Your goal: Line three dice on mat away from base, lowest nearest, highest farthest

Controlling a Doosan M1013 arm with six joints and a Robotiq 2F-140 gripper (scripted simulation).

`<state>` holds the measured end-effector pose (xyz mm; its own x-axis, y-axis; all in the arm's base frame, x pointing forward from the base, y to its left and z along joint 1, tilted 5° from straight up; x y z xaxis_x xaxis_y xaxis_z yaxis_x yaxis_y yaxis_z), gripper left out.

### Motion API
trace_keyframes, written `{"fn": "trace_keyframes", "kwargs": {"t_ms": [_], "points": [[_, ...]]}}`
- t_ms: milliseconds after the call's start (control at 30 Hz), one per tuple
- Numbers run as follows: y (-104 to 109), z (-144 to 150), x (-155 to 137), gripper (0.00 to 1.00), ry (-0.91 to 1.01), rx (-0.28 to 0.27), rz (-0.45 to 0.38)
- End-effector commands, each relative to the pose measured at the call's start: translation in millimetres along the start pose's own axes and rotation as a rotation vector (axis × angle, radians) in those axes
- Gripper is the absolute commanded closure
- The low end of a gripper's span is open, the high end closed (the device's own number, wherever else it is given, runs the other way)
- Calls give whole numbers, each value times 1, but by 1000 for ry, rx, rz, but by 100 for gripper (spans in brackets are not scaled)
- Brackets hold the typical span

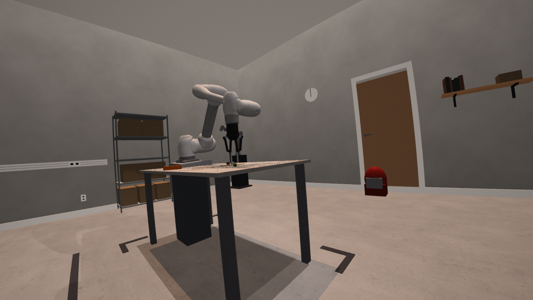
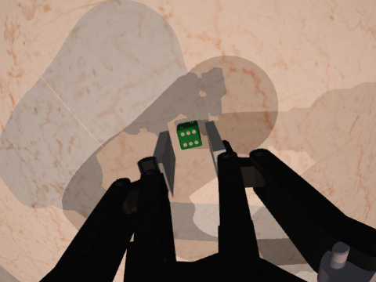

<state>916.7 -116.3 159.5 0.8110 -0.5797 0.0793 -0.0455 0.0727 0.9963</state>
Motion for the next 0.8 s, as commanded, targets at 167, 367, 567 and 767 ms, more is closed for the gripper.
{"fn": "trace_keyframes", "kwargs": {"t_ms": [167, 367, 567, 767], "points": [[-5, 0, 0, 71, 0, 1, 2], [-11, 0, 0, 71, 0, 1, 2], [-20, 0, 0, 71, 0, 1, 2], [-24, 0, 0, 71, 0, 1, 2]]}}
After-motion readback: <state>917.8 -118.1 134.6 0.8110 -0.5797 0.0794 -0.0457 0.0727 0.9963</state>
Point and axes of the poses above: the point where the finger pads meet when closed, its own y axis back along the fingers, its own z axis across the jaws, x = y × z, the point moved 10 cm from there along y, back along the fingers, and after that the axes turned 2 degrees about -y, right-handed, at the moved point
